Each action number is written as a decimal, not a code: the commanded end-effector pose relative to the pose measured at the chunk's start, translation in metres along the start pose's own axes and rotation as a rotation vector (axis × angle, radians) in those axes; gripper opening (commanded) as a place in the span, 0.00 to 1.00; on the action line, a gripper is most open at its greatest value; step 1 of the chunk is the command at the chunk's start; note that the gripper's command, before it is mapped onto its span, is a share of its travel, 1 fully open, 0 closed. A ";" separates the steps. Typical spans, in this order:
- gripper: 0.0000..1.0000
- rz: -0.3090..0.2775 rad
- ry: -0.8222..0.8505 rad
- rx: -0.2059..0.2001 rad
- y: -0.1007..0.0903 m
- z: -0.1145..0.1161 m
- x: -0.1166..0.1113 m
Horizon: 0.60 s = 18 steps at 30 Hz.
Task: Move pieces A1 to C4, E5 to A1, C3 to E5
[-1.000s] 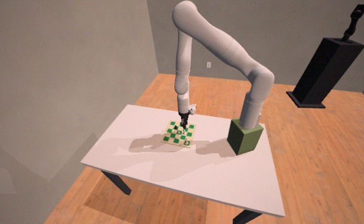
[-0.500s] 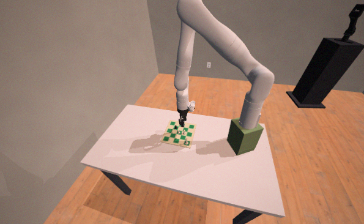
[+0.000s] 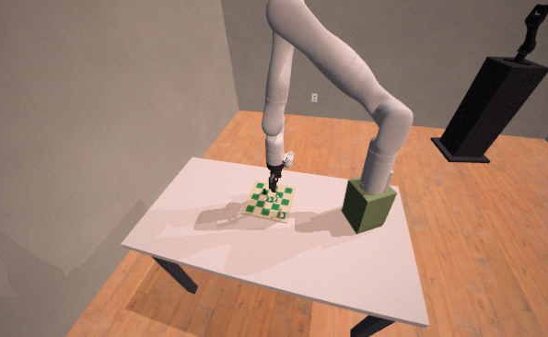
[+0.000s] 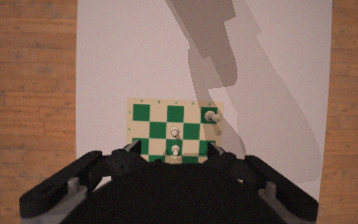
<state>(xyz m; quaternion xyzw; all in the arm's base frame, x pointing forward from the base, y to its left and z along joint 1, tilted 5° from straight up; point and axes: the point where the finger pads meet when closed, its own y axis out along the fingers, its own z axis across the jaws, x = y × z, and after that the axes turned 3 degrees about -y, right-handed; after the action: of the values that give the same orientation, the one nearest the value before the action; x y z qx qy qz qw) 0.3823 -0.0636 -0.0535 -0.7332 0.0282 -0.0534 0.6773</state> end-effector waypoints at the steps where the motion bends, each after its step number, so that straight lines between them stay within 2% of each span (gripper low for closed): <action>1: 1.00 -0.001 0.000 0.000 -0.001 0.000 0.001; 9: 1.00 0.000 -0.112 -0.001 -0.001 0.006 -0.002; 13: 1.00 0.003 -0.341 -0.003 -0.002 0.019 -0.007; 18: 1.00 0.004 -0.746 -0.004 -0.005 0.042 -0.016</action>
<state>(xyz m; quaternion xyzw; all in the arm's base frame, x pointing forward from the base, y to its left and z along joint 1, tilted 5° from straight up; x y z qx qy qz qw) 0.3733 -0.0343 -0.0538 -0.7153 -0.1828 0.1810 0.6498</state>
